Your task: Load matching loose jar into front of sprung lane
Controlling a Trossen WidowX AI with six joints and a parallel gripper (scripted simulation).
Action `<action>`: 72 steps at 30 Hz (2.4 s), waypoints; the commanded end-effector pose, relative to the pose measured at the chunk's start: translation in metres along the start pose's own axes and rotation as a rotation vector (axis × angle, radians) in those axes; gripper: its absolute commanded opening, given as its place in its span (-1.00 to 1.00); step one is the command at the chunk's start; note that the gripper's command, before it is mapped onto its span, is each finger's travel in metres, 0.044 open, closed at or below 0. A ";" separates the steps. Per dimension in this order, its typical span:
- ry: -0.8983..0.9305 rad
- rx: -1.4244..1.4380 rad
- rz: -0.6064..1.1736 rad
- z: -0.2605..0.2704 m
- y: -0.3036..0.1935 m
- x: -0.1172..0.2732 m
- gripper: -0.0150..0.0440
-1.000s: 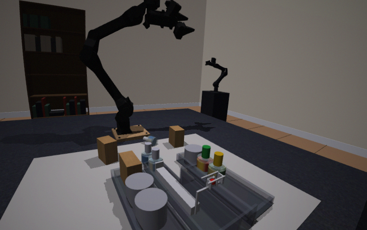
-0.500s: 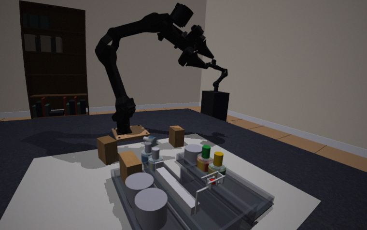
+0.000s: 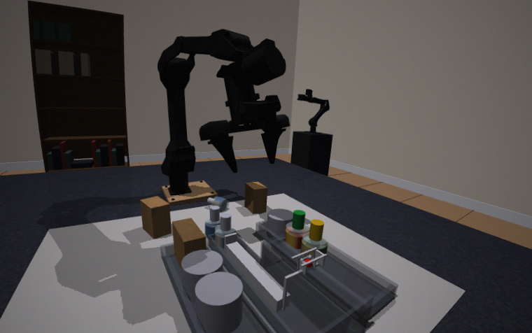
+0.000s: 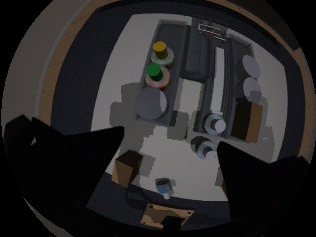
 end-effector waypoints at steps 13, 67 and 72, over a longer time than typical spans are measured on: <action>-0.147 -0.080 0.241 -0.071 -0.023 -0.064 1.00; -0.159 -0.065 0.266 -0.076 -0.042 -0.112 -0.38; -0.171 -0.034 0.288 -0.069 -0.040 -0.096 -0.49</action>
Point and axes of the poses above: the point midway between the two fingers, 35 mm back from their tips, its own x axis back along the fingers, its own z axis across the jaws, y = z × x, the point moved 7 cm from there along x, back along the fingers, and after that the axes turned 5 degrees about -x, right-handed, at the moved point
